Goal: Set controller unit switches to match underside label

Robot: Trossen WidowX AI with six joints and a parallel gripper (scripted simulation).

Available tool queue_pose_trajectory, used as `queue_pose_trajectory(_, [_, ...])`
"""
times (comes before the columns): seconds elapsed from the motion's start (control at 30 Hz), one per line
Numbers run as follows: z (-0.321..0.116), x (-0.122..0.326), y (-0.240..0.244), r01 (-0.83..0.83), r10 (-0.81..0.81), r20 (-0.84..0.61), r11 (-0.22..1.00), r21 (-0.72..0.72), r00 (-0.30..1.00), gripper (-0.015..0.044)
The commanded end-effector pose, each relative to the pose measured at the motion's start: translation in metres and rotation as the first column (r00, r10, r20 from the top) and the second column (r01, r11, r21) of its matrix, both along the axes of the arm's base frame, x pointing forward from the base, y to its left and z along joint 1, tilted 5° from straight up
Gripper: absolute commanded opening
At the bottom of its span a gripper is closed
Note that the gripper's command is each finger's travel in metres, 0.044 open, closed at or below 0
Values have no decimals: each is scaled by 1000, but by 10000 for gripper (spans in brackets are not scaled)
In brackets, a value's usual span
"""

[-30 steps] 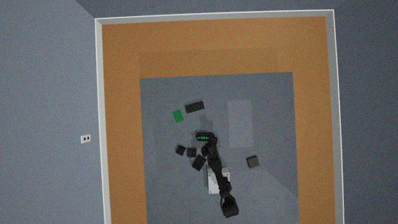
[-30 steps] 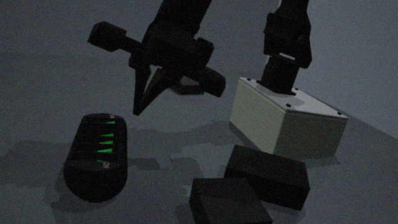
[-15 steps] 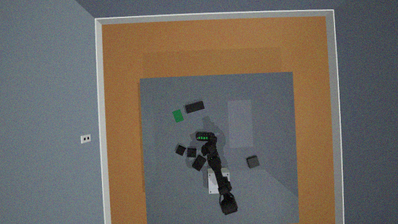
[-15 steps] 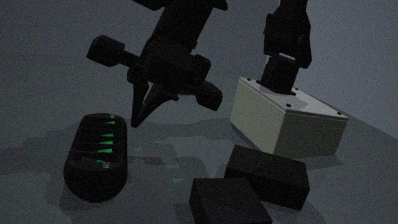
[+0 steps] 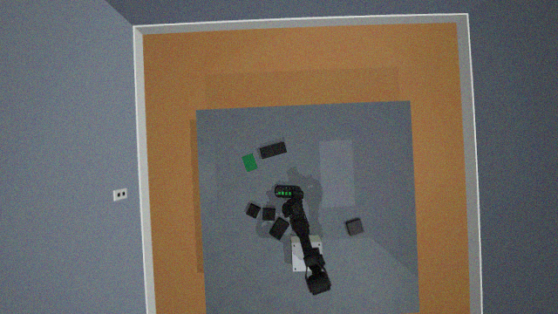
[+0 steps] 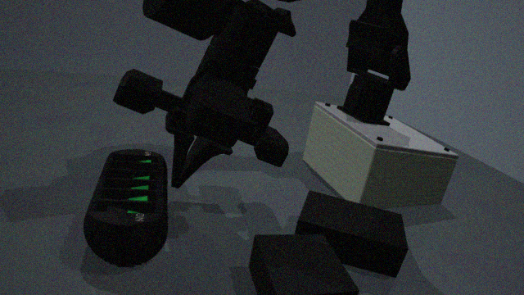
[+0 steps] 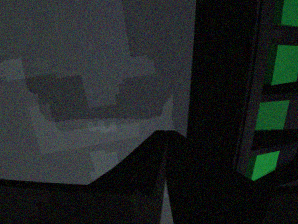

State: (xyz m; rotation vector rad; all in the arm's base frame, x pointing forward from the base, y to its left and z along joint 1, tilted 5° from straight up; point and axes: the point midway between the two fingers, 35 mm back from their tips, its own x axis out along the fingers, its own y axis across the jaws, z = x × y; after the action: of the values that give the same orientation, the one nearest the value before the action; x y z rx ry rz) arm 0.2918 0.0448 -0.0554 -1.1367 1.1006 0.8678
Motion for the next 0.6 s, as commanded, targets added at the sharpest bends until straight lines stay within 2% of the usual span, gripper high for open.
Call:
queue_pose_trajectory(0.0, [-11,-7,-1,4,-4,-17,1000,-6,1000,0])
queue_pose_trajectory(0.57, [-12,-4,-2,4,-4,-17,1000,-6,1000,0])
